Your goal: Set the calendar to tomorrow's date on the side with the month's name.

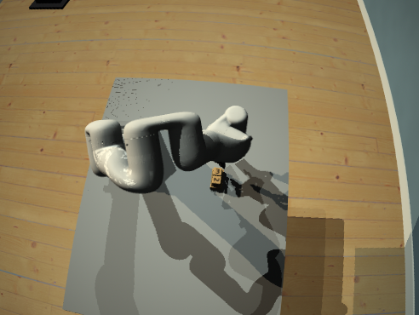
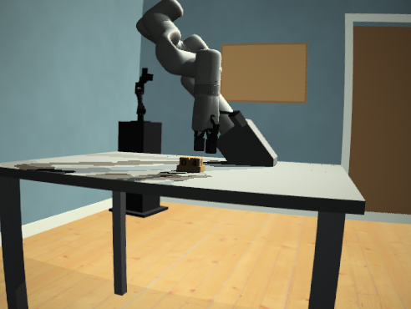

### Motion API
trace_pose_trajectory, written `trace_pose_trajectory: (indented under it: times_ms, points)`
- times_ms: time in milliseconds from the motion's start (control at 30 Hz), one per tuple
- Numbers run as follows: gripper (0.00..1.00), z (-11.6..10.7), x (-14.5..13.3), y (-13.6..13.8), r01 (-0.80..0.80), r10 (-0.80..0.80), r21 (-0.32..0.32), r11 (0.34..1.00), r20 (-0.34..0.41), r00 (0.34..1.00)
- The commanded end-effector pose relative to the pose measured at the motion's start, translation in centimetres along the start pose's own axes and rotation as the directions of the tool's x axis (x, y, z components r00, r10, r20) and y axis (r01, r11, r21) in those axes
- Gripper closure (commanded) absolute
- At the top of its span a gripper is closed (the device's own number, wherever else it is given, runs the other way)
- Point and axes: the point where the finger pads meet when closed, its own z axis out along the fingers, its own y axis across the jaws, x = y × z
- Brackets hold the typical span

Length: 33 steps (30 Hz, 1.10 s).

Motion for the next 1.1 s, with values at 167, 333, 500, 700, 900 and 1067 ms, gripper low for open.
trace_pose_trajectory:
  times_ms: [167, 333, 500, 700, 900, 1067]
  points:
    - [0.0, -0.1, -1.0, -0.8, 0.089, -0.089, -0.001, 0.996, -0.006, 0.996]
    - [0.0, -0.1, -1.1, -0.9, 0.225, -0.225, -0.002, 0.974, -0.006, 0.974]
    - [0.0, -0.1, -1.9, -1.7, 0.337, -0.337, -0.002, 0.941, -0.006, 0.941]
    - [0.0, -0.1, -2.1, -1.9, 0.344, -0.344, -0.002, 0.939, -0.006, 0.939]
    - [0.0, -0.1, -2.3, -2.1, 0.503, -0.503, -0.003, 0.864, -0.005, 0.864]
    - [0.0, -0.1, -3.1, -2.9, 0.569, -0.569, -0.004, 0.822, -0.005, 0.822]
